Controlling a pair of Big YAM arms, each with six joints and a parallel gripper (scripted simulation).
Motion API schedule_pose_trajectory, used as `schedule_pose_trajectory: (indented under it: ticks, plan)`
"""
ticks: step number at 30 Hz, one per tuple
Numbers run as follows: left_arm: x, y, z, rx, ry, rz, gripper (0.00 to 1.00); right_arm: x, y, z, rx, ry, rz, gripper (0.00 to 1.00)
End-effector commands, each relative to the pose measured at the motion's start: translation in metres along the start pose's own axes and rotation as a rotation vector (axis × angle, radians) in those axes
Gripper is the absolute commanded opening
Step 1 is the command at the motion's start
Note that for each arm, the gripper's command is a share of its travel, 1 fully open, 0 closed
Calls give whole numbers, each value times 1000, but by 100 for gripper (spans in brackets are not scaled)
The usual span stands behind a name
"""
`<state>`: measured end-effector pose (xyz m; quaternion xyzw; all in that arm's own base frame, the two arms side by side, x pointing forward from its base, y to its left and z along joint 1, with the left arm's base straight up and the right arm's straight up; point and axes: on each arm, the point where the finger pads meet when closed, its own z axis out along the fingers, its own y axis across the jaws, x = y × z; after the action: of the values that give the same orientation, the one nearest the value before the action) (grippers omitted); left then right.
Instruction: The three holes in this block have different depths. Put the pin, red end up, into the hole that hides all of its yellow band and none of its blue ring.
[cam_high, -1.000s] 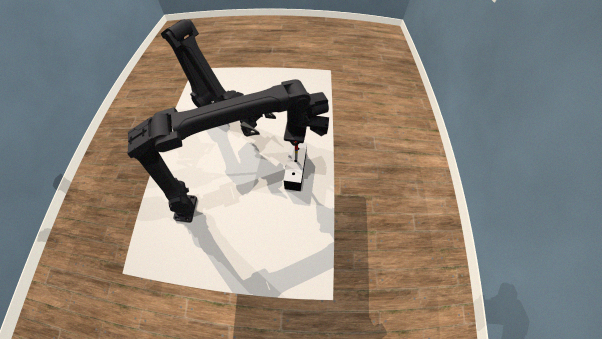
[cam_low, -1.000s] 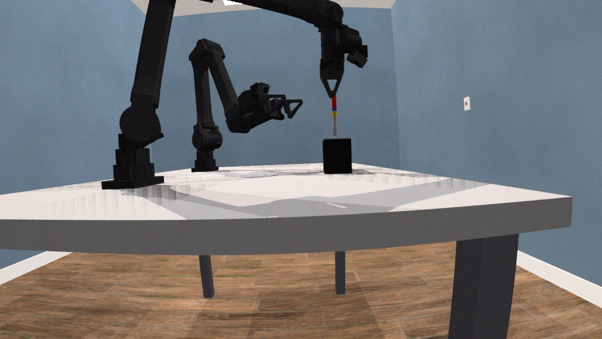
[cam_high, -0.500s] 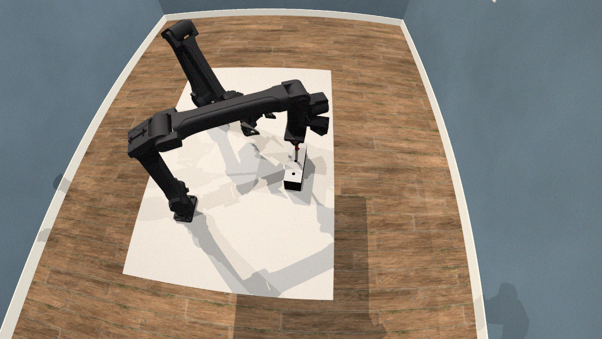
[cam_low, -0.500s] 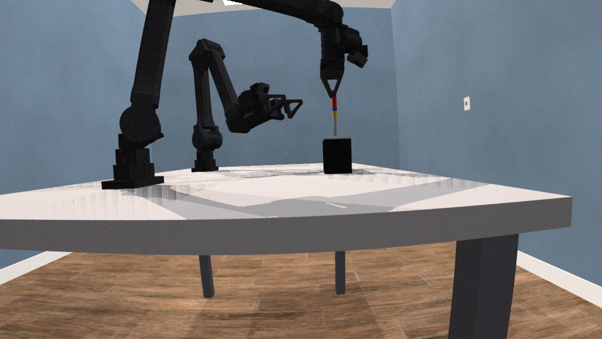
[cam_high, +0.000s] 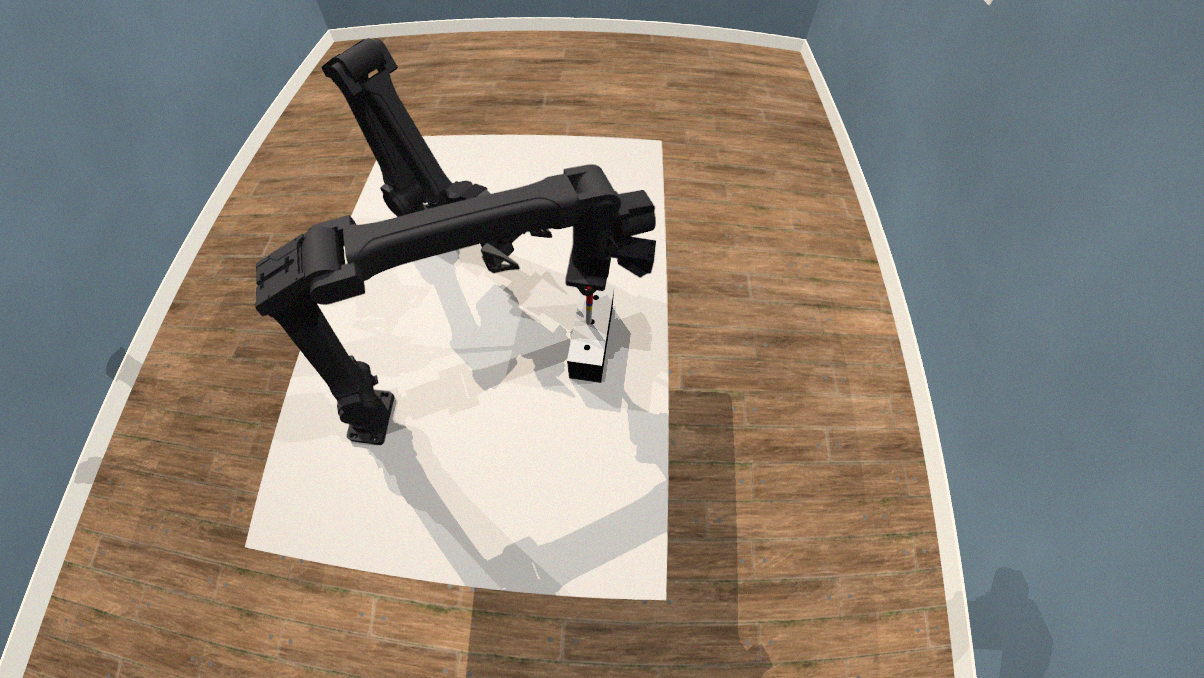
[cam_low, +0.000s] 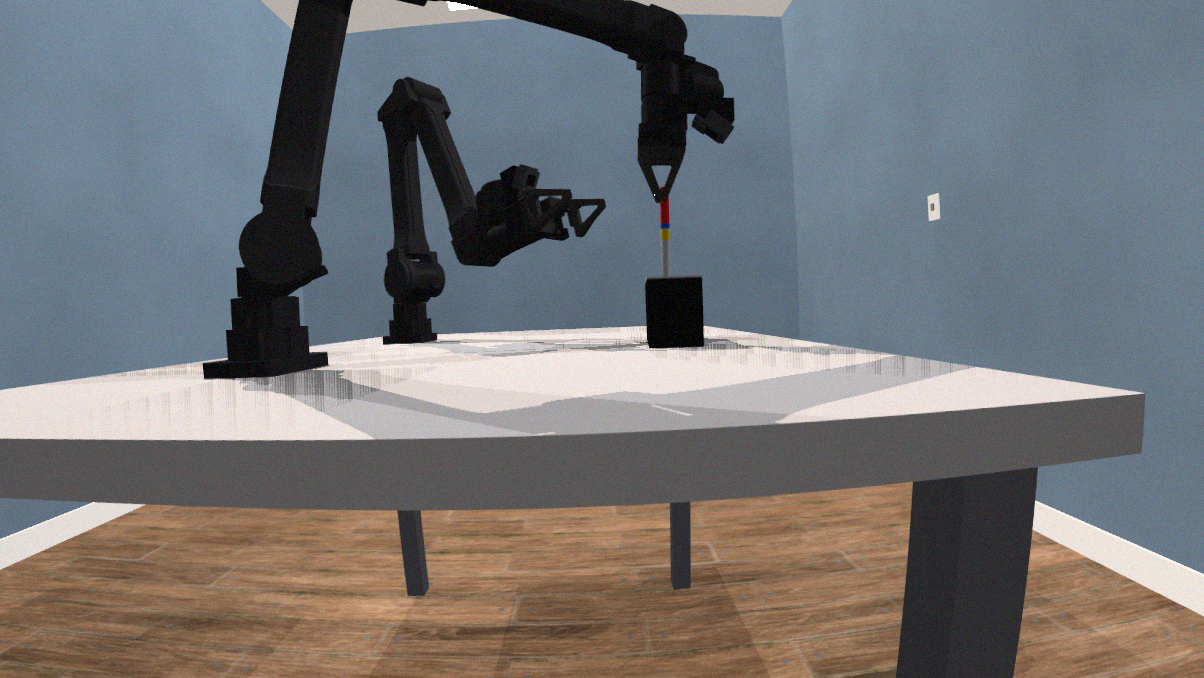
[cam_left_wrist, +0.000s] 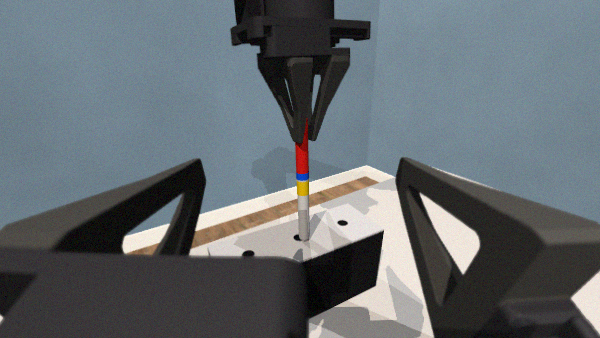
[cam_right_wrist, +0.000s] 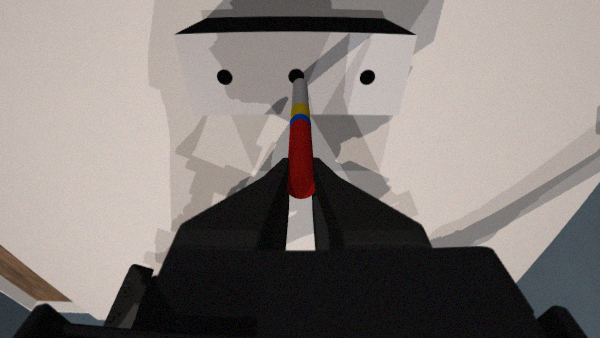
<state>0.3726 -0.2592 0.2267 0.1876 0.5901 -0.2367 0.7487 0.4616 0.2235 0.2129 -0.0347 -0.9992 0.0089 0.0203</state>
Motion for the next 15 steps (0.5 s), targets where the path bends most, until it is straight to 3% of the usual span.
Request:
schedule_pose_trajectory:
  ticks: [1, 15]
  plan:
    - [-12, -2, 12, 3, -48, -4, 100, -21, 1, -28, -46, -83, 17, 5]
    - [-12, -2, 12, 3, -48, -4, 100, -11, -5, -27, -48, -85, 21, 5]
